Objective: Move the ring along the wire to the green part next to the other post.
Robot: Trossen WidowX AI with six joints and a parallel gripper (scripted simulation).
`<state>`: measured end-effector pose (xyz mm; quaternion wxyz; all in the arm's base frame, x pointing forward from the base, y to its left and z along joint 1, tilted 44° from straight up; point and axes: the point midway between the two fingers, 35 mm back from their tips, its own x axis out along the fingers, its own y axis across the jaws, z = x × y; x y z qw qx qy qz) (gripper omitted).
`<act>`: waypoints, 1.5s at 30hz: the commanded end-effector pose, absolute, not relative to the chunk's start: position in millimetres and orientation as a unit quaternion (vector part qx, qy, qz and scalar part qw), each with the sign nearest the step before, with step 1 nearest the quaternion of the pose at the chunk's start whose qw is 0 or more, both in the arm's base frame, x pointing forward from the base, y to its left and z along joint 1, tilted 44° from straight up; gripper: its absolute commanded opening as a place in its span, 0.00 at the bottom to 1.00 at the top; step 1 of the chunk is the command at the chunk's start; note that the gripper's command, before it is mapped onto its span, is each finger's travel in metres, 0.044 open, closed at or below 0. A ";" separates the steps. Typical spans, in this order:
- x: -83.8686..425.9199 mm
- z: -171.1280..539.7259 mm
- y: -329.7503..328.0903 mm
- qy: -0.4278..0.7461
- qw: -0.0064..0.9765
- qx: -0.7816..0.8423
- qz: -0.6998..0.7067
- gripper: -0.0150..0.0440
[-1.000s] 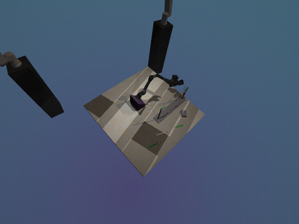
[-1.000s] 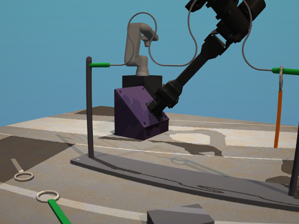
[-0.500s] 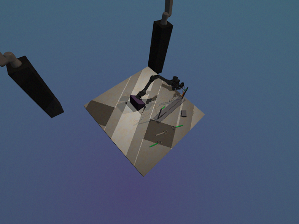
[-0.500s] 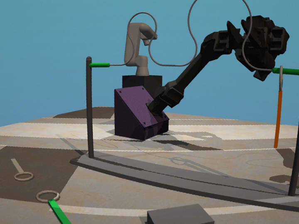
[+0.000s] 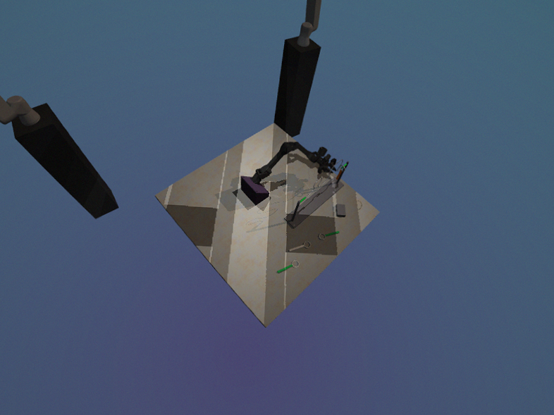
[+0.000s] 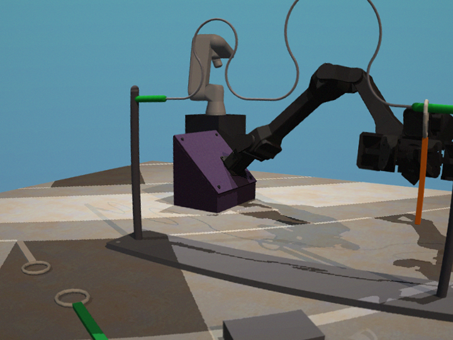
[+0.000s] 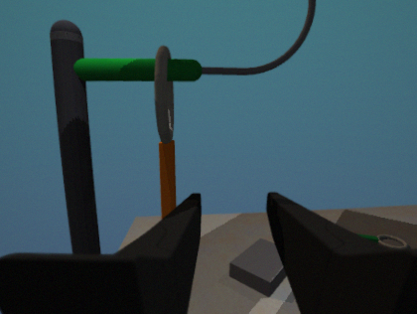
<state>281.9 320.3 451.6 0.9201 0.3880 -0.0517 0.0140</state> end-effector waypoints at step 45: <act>285.0 428.9 394.4 0.009 0.914 0.395 0.092 0.53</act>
